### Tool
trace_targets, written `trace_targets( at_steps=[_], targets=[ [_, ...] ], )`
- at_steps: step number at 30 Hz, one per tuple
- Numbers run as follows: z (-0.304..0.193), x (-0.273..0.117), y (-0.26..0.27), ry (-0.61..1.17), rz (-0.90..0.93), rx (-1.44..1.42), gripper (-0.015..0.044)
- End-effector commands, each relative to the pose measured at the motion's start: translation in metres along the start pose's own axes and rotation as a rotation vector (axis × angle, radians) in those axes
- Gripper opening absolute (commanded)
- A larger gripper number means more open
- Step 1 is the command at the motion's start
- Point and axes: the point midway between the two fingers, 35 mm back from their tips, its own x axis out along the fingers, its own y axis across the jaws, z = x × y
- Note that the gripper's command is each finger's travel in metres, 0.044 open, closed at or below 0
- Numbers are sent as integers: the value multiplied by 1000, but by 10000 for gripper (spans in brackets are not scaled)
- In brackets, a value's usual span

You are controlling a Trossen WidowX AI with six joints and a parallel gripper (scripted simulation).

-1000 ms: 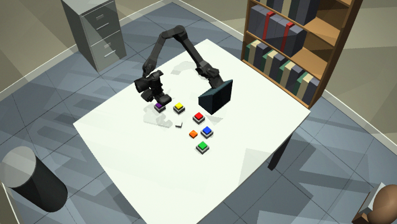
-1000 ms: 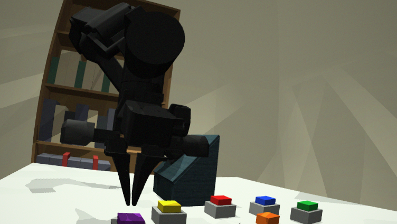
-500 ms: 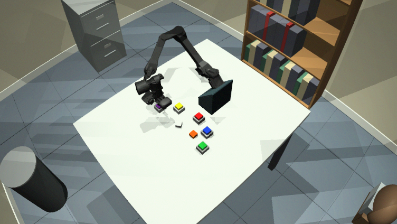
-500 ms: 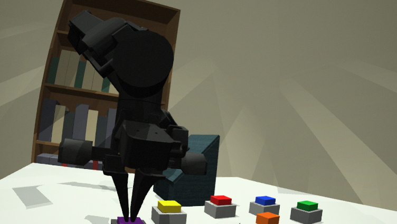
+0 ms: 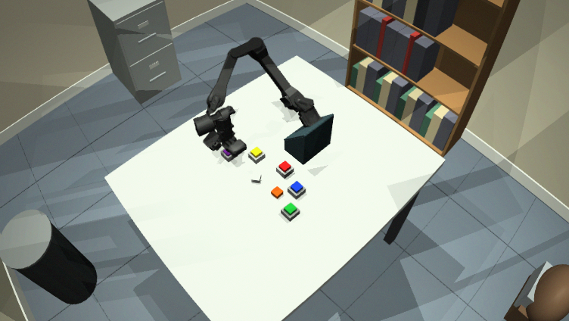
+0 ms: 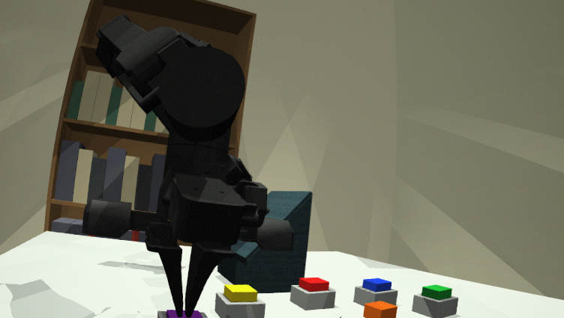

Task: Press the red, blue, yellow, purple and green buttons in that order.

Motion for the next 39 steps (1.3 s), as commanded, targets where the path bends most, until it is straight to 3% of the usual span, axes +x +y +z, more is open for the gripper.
trace_targets(
  at_steps=[1, 11, 16, 22, 31, 39],
  targets=[
    [-1, 1, 1, 3, 4, -10, 20],
    [0, -36, 2, 3, 6, -10, 20],
    [0, -93, 2, 4, 9, -11, 20],
    [6, -97, 16, -3, 16, -25, 20],
    [41, -114, 166, -25, 63, -78, 20],
    [19, -111, 306, -4, 51, -30, 20]
  ],
)
